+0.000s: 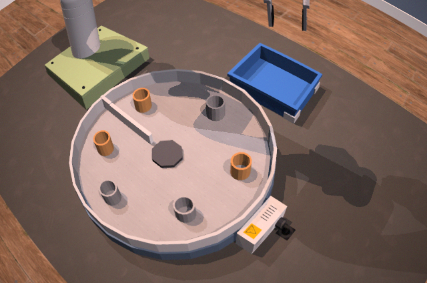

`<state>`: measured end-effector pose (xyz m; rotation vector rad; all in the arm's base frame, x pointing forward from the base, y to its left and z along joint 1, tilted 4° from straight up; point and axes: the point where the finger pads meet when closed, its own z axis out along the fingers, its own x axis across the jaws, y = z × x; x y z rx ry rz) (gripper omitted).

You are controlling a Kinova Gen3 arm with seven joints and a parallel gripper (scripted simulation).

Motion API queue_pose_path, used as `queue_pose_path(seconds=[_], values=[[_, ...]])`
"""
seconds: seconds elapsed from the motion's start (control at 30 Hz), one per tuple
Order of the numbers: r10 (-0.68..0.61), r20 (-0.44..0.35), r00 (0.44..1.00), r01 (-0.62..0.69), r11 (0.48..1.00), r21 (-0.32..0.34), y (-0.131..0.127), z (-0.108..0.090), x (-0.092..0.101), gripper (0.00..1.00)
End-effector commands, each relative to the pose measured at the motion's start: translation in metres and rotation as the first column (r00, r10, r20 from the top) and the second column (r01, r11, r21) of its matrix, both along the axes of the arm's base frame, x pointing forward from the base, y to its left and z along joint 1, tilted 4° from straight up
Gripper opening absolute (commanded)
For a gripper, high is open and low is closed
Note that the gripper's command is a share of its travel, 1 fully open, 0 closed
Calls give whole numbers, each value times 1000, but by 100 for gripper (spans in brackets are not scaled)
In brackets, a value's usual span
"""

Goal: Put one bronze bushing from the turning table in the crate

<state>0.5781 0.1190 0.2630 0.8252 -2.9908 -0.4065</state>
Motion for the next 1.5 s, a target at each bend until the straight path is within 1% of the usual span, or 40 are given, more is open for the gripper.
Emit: queue_pose_path(seconds=[0.0,0.53,0.7,1.1,1.27,1.47], values=[[0,3,1000,0,1000,0,0,1,0,100],[0,3,1000,0,1000,0,0,1,0,100],[0,3,1000,0,1000,0,-15,26,-30,100],[0,3,1000,0,1000,0,-15,26,-30,100],[0,2,1000,0,1000,1,-29,49,-60,100],[0,2,1000,0,1000,1,-29,49,-60,100]])
